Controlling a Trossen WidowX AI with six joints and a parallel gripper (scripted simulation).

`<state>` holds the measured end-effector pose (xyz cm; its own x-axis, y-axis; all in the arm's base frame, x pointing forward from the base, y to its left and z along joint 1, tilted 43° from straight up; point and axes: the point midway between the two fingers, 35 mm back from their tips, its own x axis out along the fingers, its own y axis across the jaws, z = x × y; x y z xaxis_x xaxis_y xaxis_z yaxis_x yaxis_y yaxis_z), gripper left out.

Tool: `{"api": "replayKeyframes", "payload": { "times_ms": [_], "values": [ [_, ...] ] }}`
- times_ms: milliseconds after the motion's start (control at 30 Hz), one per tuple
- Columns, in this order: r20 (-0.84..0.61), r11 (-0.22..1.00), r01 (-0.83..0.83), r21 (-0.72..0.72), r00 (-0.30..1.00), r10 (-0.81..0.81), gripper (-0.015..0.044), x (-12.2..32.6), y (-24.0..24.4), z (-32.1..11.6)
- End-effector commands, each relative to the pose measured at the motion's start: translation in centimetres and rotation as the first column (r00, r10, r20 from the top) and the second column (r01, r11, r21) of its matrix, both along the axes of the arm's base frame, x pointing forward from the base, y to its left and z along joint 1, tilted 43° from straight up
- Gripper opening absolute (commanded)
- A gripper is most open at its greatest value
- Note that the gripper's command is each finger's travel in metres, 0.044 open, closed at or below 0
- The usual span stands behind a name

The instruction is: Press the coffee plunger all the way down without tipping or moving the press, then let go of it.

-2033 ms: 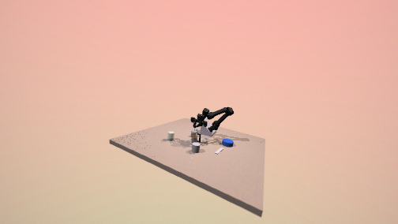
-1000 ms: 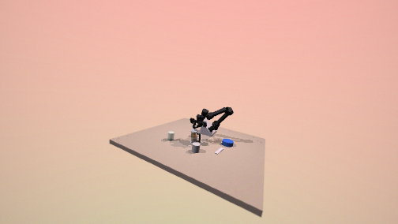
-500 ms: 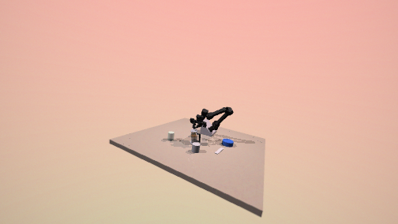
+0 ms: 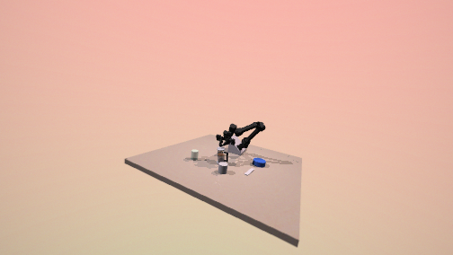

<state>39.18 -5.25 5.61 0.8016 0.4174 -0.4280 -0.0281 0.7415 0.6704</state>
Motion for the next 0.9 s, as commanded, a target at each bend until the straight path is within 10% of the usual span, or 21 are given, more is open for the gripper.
{"api": "replayKeyframes", "payload": {
  "times_ms": [0, 400, 867],
  "values": [
    [-0.002, 1.000, 0.000, 0.000, 1.000, 0.000, 0.0118, 0.0, 0.0, 0.0],
    [-0.002, 1.000, 0.000, 0.000, 1.000, 0.000, 0.0433, 0.0, 0.0, 0.0],
    [-0.016, 1.000, -0.007, 0.001, 1.000, 0.007, 0.0440, -1.6, -4.9, 6.6]
  ]
}}
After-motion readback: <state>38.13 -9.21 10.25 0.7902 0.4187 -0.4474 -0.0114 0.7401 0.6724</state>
